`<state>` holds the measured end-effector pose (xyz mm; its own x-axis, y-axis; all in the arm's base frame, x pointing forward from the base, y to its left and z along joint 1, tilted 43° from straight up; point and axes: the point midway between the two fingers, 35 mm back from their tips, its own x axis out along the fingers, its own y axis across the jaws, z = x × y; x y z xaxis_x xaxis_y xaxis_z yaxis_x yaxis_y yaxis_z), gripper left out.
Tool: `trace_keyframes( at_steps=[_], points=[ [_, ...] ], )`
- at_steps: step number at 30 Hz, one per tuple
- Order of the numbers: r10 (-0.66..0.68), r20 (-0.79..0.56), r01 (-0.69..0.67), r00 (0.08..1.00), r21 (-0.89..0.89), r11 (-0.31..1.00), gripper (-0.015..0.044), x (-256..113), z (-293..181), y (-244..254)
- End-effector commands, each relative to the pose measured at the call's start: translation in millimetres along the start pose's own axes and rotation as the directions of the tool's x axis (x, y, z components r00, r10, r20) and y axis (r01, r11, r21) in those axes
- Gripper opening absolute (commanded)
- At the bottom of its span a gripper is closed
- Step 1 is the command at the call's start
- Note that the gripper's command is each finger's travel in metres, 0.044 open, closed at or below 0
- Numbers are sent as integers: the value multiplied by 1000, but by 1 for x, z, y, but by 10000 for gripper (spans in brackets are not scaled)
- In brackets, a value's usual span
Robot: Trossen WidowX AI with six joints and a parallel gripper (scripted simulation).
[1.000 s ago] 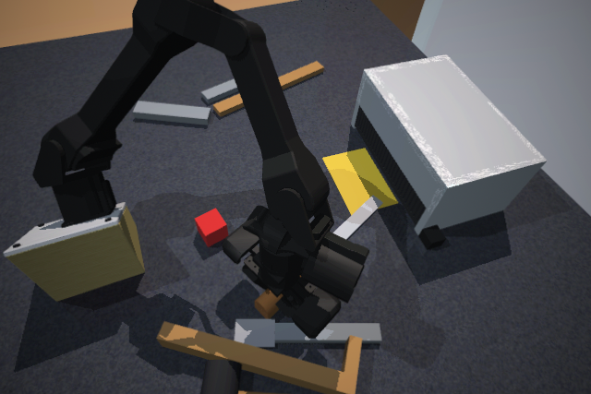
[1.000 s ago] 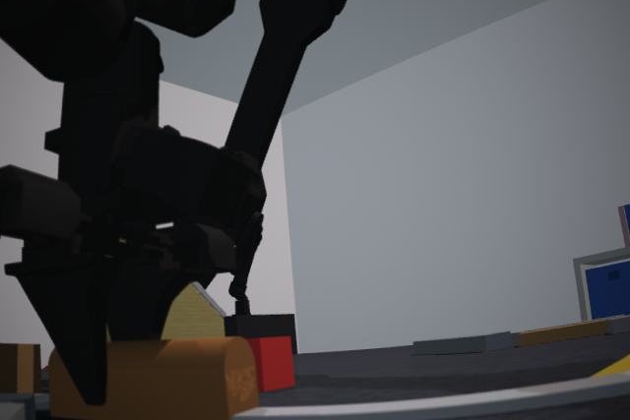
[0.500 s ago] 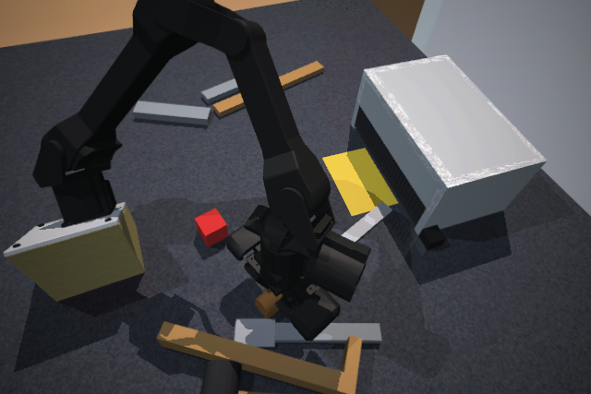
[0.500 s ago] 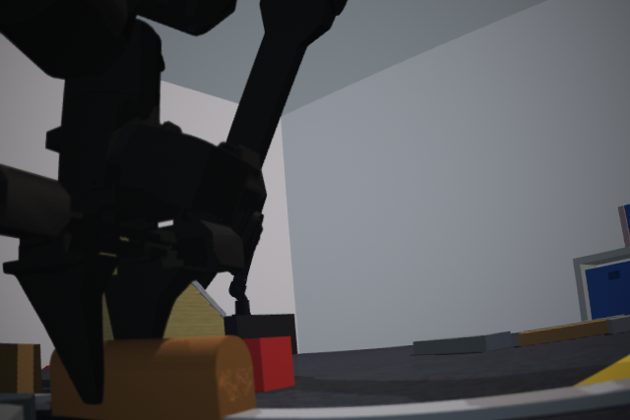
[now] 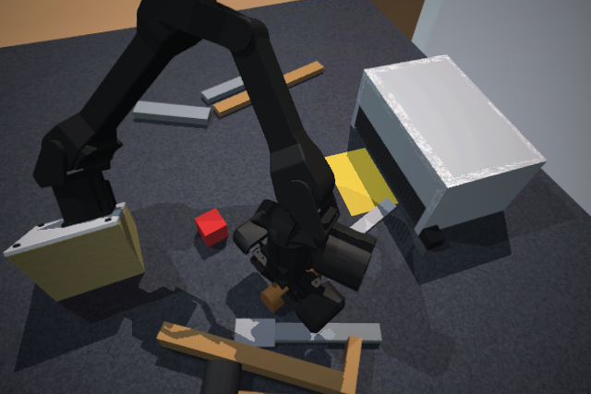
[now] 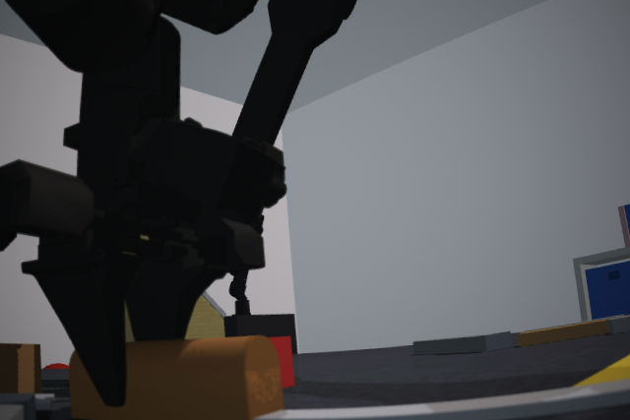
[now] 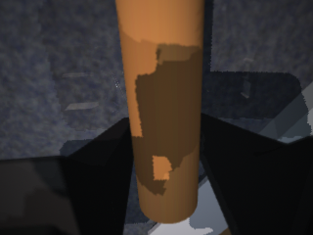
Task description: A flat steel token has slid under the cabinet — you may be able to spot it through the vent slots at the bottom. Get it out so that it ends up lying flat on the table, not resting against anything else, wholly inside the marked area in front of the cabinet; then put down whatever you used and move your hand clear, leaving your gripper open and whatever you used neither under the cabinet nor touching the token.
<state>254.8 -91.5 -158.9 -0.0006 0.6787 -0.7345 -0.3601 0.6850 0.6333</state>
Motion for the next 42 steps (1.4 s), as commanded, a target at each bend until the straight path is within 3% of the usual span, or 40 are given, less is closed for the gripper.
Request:
trace_keyframes(
  at_steps=[1,4,7,24,29,37,40,42],
  points=[
    [0,0,0,1000,0,1000,200,0,0,0],
    [0,0,0,1000,0,1000,200,0,0,0],
    [-10,-2,10,1000,0,1000,270,0,0,0],
    [-10,-3,10,1000,-2,1000,270,3,-4,0],
    [-12,4,12,1000,-9,1000,139,0,1,-1],
    [-12,4,12,1000,-9,1000,85,0,1,-1],
    [-12,4,12,1000,-9,1000,6,0,1,-1],
    [-12,4,12,1000,-9,1000,0,0,1,-1]
  ],
)
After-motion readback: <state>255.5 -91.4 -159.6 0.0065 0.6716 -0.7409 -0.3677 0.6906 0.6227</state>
